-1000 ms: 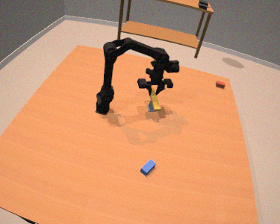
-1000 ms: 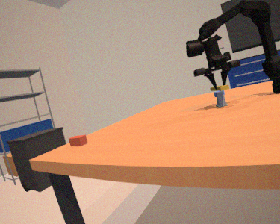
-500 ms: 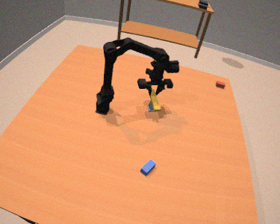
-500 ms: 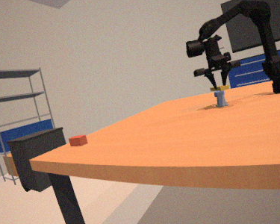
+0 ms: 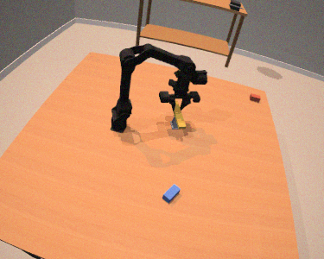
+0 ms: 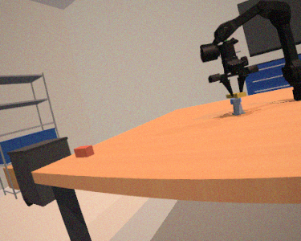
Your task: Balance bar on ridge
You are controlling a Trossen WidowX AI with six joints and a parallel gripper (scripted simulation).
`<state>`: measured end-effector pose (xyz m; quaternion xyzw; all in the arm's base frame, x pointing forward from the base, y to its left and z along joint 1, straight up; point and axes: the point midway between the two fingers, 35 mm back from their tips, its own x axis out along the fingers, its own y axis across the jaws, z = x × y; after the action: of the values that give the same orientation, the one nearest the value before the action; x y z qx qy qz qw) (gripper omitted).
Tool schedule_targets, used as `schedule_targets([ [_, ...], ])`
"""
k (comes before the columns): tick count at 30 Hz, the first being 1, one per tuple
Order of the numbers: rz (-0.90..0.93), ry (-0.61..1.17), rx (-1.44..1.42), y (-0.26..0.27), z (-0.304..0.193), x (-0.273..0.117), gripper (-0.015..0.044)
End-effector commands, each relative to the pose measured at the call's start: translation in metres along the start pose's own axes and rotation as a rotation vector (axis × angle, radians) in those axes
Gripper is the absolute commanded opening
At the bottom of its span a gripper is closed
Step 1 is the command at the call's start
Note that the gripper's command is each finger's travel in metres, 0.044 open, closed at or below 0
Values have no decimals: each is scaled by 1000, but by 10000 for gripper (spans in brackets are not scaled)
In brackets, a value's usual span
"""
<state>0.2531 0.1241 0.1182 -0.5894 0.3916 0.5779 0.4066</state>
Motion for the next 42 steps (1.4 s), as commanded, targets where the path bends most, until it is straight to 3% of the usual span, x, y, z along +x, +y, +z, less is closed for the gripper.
schedule_targets([
  [1, 1, -4, 1, 0, 1, 1, 0],
  [42, 1, -4, 1, 0, 0, 4, 0],
])
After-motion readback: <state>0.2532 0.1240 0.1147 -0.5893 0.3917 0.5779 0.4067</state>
